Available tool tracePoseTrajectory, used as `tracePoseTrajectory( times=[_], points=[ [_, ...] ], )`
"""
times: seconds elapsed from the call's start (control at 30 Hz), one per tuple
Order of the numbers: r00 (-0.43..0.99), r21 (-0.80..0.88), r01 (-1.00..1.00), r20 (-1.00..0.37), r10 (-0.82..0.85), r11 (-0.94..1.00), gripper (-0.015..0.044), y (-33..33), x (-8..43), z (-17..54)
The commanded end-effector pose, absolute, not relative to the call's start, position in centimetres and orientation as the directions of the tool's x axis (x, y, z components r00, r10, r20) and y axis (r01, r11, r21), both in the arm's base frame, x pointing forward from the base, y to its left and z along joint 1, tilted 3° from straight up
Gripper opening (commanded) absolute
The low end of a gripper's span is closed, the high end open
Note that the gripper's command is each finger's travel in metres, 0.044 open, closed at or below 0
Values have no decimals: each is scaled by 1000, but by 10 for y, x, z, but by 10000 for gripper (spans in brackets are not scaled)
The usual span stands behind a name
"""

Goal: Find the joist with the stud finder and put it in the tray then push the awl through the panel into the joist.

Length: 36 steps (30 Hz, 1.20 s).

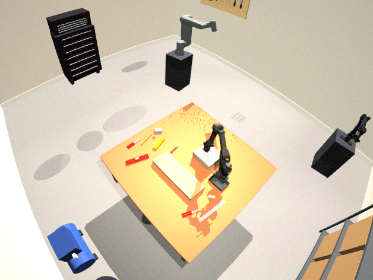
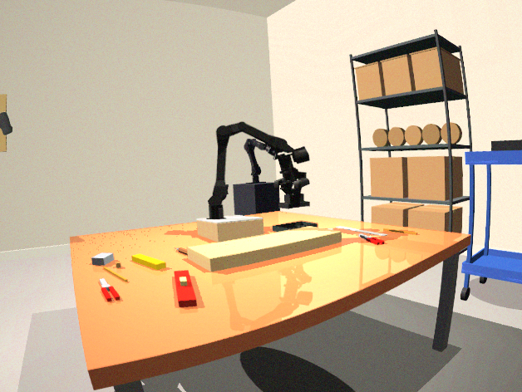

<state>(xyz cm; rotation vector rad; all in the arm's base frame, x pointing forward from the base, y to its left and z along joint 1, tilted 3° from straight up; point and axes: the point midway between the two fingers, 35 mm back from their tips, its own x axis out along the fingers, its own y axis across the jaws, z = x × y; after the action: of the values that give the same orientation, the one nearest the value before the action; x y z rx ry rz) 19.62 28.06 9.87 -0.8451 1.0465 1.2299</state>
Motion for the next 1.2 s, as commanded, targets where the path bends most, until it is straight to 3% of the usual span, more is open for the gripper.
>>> tracePoseTrajectory(
  times=[0.0, 1.17],
  points=[
    [20, 36, -986, -944, 330, 161, 0, 283, 194, 98],
    [19, 37, -986, -944, 330, 161, 0, 288, 193, 25]
  ],
)
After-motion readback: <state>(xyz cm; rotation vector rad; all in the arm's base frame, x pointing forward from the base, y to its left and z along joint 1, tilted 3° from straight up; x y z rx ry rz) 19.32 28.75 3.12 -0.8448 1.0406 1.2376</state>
